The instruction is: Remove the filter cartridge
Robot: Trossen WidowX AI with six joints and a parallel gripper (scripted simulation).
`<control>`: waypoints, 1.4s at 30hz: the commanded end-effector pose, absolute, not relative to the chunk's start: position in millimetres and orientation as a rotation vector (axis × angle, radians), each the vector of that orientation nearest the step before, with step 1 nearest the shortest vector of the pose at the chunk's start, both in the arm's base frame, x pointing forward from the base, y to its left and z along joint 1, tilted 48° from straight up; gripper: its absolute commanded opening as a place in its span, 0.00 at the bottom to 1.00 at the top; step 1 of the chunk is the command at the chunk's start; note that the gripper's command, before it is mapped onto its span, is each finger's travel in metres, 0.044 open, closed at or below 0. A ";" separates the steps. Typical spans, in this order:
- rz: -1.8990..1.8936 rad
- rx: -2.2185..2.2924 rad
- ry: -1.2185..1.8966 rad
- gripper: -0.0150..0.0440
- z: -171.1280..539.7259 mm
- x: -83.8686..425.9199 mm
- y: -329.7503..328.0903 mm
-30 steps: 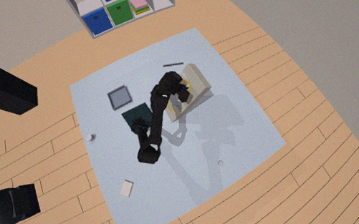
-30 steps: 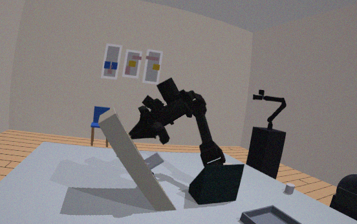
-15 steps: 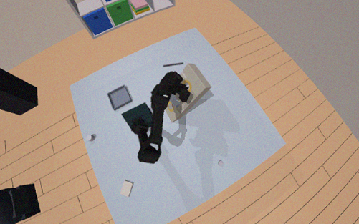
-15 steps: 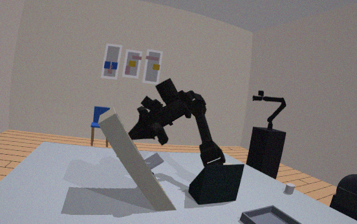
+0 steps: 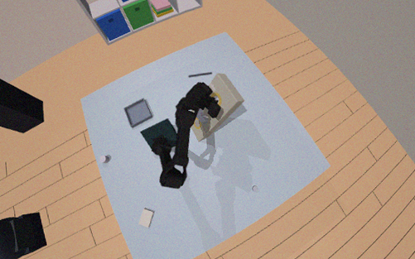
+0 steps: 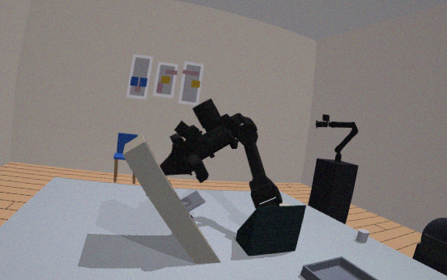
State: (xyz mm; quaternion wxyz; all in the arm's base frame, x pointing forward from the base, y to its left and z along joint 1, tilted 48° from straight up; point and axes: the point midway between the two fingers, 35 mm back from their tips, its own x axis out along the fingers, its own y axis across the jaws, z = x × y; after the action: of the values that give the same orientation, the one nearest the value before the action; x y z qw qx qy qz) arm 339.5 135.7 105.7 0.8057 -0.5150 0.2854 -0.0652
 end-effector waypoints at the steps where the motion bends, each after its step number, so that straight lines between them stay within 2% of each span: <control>1: -0.134 -1.102 0.616 0.42 103.3 342.1 134.2; 14: -0.134 -1.102 0.616 0.42 102.1 344.6 132.9; 23: -0.139 -1.107 0.609 0.32 104.8 341.3 135.2; 25: -0.139 -1.107 0.609 0.25 104.8 341.3 135.2; 42: 0.016 -1.561 0.666 0.25 101.4 346.2 132.2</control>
State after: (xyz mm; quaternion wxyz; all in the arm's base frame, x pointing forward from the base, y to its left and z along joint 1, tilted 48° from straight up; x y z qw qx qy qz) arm 341.2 136.2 103.8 0.6881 -0.6652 0.2898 -0.0067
